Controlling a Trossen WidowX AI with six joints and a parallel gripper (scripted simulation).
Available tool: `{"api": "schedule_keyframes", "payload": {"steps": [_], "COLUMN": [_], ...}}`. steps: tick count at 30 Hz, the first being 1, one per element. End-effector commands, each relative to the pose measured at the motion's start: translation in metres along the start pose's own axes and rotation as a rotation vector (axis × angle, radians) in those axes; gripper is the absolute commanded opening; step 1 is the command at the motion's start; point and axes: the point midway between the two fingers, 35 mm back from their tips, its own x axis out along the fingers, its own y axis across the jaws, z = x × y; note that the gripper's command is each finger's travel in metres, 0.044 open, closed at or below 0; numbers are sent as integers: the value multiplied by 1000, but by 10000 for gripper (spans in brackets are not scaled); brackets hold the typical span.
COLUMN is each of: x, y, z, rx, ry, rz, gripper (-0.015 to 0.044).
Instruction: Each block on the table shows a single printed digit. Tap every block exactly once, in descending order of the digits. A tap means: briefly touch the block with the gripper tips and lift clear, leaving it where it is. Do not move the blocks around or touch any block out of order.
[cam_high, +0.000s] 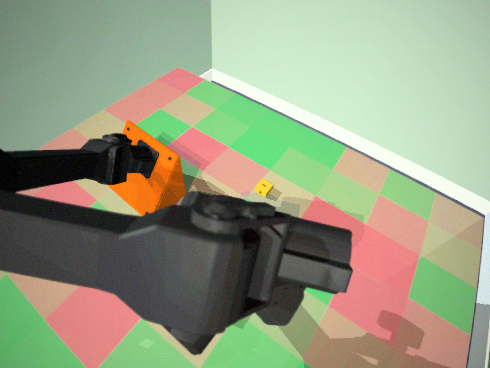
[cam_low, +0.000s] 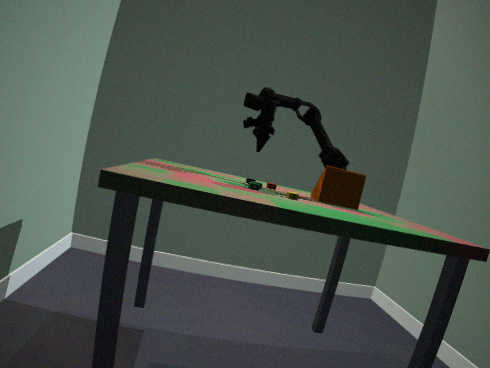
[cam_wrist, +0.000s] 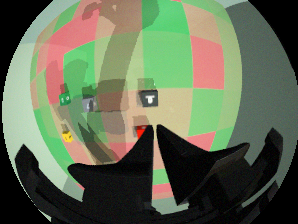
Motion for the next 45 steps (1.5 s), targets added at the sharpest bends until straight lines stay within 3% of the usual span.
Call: {"api": "schedule_keyframes", "payload": {"steps": [1,5,12,36,42,45], "x": [4,17,84,115,115,93], "y": [1,2,0,-1,-1,0], "z": [-4,-4,-6,-6,-6,-5], "rx": [-32,-33,-31,-31,-31,-30], "ry": [17,18,16,16,16,13], "rz": [-9,-5,-11,-14,-14,-11], "gripper": [20,20,20,20,20,20]}}
